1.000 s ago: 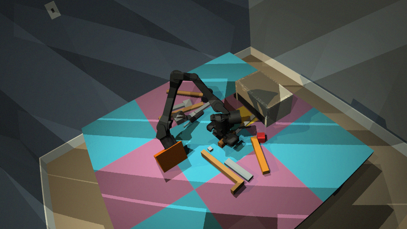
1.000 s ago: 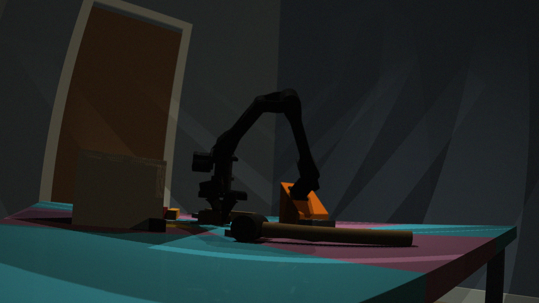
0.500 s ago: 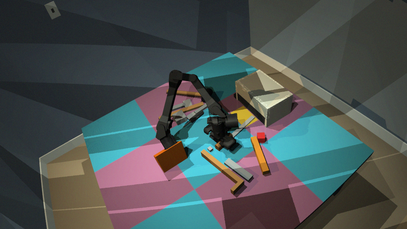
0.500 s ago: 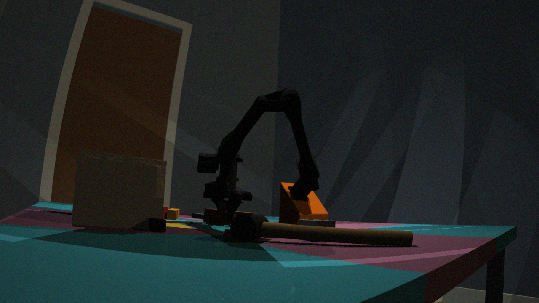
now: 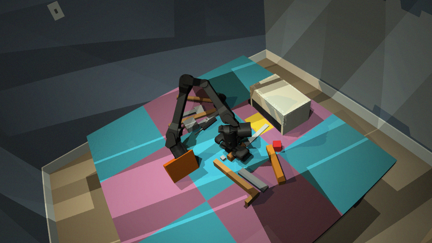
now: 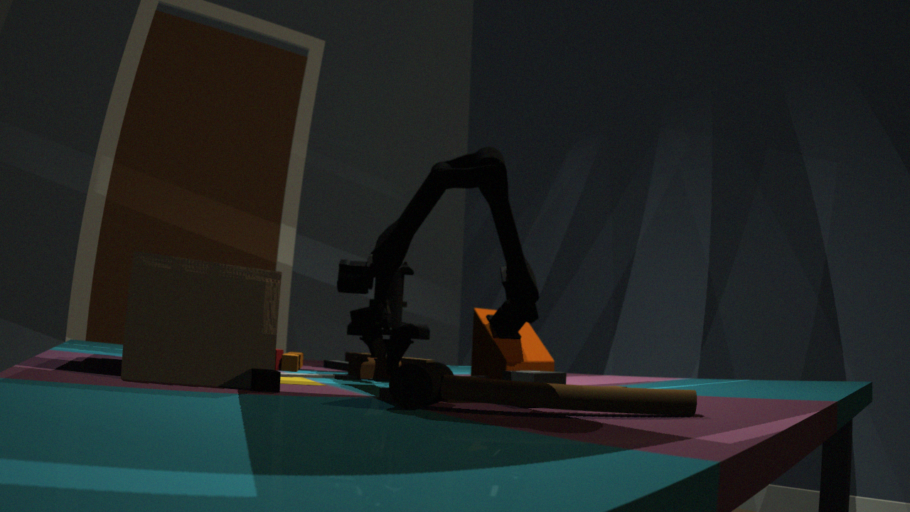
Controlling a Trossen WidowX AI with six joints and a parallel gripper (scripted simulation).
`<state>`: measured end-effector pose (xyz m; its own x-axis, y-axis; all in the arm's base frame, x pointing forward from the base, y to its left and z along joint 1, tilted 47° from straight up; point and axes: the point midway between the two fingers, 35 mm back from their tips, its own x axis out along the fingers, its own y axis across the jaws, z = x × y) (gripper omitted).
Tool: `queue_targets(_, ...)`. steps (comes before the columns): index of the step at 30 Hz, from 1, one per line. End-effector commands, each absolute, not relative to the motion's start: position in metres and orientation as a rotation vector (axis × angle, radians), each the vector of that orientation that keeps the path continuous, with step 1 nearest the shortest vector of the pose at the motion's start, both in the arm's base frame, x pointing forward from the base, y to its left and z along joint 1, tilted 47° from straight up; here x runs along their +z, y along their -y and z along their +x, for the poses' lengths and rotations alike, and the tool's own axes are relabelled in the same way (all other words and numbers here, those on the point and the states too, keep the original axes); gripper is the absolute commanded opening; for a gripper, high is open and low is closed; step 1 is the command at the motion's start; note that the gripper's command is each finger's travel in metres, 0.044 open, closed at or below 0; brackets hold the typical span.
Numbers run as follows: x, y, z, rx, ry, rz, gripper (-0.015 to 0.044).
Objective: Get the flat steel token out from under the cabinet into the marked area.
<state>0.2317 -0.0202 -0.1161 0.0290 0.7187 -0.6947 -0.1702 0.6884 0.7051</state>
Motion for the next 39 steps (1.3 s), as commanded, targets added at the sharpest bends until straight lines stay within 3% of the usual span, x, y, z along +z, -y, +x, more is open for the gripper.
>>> queue_targets(1, -0.1157, 0.0208, 0.2322, 0.751, -1.367, 0.475, 0.0000)
queue_targets(39, -0.1084, 0.0184, 0.2365, 0.901, -1.261, 0.291, 0.0000)
